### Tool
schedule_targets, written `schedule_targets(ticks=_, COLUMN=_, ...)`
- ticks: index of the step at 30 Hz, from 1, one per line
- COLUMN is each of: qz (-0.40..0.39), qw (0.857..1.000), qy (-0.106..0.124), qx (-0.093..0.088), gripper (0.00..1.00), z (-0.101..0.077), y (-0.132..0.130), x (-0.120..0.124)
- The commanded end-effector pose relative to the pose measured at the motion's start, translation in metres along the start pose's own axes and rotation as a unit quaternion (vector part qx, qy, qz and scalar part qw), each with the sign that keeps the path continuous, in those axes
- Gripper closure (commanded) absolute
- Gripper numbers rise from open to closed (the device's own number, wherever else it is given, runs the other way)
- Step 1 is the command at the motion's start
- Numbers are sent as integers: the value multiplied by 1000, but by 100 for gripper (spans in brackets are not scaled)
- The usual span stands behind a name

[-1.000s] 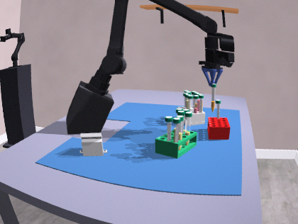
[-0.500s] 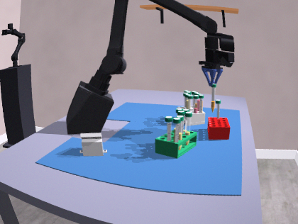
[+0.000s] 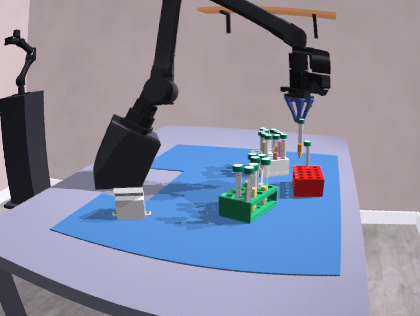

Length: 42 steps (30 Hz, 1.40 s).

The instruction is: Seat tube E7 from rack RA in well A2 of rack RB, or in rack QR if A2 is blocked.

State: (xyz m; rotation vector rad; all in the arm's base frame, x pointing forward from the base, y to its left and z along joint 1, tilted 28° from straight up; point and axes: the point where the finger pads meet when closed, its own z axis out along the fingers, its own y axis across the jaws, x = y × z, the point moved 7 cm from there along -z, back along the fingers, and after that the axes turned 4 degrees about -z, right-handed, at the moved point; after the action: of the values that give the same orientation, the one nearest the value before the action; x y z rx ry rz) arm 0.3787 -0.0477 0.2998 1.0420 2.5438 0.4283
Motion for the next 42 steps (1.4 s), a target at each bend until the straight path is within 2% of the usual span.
schedule_targets(ticks=1, qz=-9, qw=999, qy=-31, qx=-23, gripper=100, z=-19, y=21, x=-21)
schedule_targets(ticks=30, qz=-8, qw=999, qy=-29, qx=-23, gripper=100, z=-9, y=23, x=-19)
schedule_targets(ticks=35, qz=-2, qw=1000, qy=-11, qx=-8, gripper=100, z=8, y=7, x=-5)
schedule_targets(ticks=42, qz=-6, qw=1000, qy=-21, qx=-17, gripper=100, z=0, y=7, x=-1)
